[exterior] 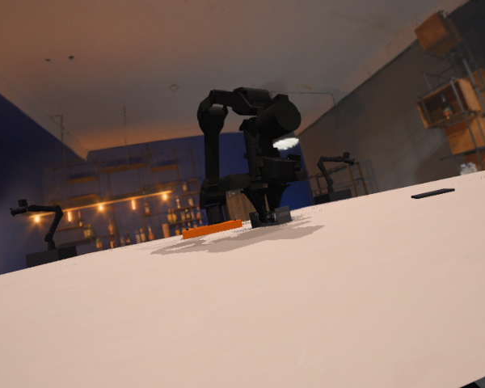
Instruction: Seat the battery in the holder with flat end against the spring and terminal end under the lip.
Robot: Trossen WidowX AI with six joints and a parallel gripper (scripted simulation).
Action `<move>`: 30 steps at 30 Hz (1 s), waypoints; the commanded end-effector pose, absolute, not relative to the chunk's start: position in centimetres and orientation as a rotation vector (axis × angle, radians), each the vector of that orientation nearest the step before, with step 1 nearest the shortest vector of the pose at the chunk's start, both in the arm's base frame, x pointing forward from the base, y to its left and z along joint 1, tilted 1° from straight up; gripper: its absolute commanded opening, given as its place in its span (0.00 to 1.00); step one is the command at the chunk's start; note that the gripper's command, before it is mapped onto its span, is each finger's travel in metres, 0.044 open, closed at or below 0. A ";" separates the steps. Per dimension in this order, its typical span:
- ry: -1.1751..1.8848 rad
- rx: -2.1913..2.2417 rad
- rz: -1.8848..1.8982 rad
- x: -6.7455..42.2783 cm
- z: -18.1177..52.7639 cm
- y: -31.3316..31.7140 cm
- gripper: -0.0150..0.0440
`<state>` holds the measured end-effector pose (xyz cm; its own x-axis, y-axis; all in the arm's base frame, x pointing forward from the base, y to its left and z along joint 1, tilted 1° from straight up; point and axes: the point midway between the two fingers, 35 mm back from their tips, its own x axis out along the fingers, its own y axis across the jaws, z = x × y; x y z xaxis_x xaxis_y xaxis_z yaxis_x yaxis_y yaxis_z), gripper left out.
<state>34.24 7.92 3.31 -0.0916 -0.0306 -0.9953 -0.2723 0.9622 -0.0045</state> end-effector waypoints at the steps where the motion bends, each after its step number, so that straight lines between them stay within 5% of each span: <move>1: 1.621 -0.228 0.210 34.6 3.4 8.0 0.38; 30: 1.615 -0.230 0.207 33.1 3.1 7.6 0.38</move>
